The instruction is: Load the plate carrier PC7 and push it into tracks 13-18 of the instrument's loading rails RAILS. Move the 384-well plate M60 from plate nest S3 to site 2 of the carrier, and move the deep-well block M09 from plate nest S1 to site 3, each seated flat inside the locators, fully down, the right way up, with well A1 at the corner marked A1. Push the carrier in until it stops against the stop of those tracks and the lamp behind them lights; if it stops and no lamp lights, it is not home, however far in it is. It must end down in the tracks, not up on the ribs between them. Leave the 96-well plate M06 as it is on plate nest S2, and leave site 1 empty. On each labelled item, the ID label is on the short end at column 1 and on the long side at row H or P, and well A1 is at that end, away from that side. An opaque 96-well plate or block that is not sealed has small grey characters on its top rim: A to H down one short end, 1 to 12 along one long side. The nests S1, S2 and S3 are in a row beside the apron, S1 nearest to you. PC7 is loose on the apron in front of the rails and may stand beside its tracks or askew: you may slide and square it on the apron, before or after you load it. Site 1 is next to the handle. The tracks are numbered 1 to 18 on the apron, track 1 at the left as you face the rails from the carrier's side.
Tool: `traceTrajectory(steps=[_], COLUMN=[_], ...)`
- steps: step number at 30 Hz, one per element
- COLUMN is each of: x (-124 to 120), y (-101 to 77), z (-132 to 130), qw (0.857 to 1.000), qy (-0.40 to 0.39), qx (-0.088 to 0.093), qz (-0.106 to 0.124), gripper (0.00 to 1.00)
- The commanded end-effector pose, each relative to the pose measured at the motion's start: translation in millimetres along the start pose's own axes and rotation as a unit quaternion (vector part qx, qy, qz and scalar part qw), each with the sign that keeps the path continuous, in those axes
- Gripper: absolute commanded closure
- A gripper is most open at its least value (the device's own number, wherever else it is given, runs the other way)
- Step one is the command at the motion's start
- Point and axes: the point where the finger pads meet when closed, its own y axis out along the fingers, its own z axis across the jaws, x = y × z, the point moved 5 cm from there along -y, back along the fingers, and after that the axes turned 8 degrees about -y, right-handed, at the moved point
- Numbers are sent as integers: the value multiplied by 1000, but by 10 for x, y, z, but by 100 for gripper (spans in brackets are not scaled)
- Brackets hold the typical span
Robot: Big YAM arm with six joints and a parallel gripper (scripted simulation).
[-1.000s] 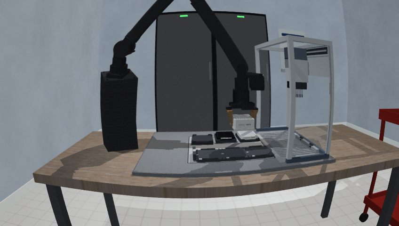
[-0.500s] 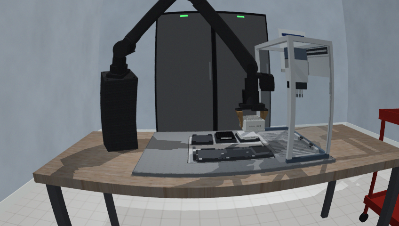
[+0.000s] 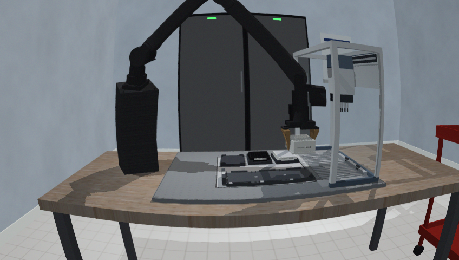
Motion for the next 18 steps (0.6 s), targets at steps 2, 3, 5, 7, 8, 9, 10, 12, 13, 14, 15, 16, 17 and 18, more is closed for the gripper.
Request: traceTrajectory(steps=[2,3,5,7,8,9,10,12,13,14,15,16,17,18], x=[45,-41,-41,-40,-39,-39,-39,-38,-38,-38,-38,-37,-37,-37], y=[-1,-131,-131,-131,-131,-131,-131,-131,-131,-131,-131,-131,-131,-131], z=[22,-118,-118,-118,-118,-118,-118,-118,-118,-118,-118,-118,-118,-118], qw=[1000,1000,1000,1000,1000,1000,1000,1000,1000,1000,1000,1000,1000,1000], qy=[-12,-1,-1,-1,-1,-1,-1,-1,-1,-1,-1,-1,-1,-1], qx=[6,-14,-14,-14,-14,-14,-14,-14,-14,-14,-14,-14,-14,-14], qz=[-6,3,3,3,3,3,3,3,3,3,3,3,3,3], gripper=[100,100,100,100,100,100,100,100,100,100,100,100,100,100])
